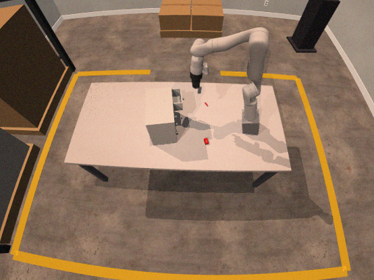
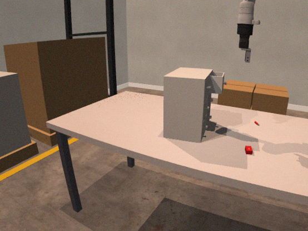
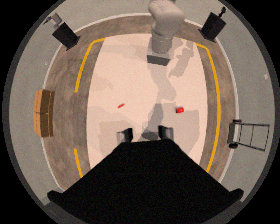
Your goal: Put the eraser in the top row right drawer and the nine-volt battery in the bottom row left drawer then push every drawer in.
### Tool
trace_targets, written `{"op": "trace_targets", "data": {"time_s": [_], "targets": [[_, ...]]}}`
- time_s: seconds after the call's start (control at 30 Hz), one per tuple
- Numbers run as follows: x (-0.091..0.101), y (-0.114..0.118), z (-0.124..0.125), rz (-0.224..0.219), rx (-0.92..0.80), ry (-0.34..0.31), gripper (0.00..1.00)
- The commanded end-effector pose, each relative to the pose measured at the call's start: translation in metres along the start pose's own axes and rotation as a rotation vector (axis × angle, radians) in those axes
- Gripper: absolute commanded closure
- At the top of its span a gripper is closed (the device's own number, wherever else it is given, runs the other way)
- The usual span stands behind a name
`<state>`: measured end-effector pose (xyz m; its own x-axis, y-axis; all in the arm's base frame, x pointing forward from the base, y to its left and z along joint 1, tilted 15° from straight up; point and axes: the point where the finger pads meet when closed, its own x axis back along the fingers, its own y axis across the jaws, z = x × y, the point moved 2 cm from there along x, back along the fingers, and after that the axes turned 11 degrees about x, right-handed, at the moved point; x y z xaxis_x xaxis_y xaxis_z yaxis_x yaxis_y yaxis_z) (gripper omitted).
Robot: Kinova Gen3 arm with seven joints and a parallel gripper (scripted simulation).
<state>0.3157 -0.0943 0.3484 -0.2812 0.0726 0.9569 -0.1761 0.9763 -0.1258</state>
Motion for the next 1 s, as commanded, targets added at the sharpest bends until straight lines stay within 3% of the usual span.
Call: {"op": "trace_targets", "data": {"time_s": [0.0, 0.97], "targets": [[0.0009, -0.0011, 0.0001, -0.008, -0.004, 0.012, 0.0], [0.0028, 0.0009, -0.0018, -0.013, 0.004, 0.028, 0.0]]}}
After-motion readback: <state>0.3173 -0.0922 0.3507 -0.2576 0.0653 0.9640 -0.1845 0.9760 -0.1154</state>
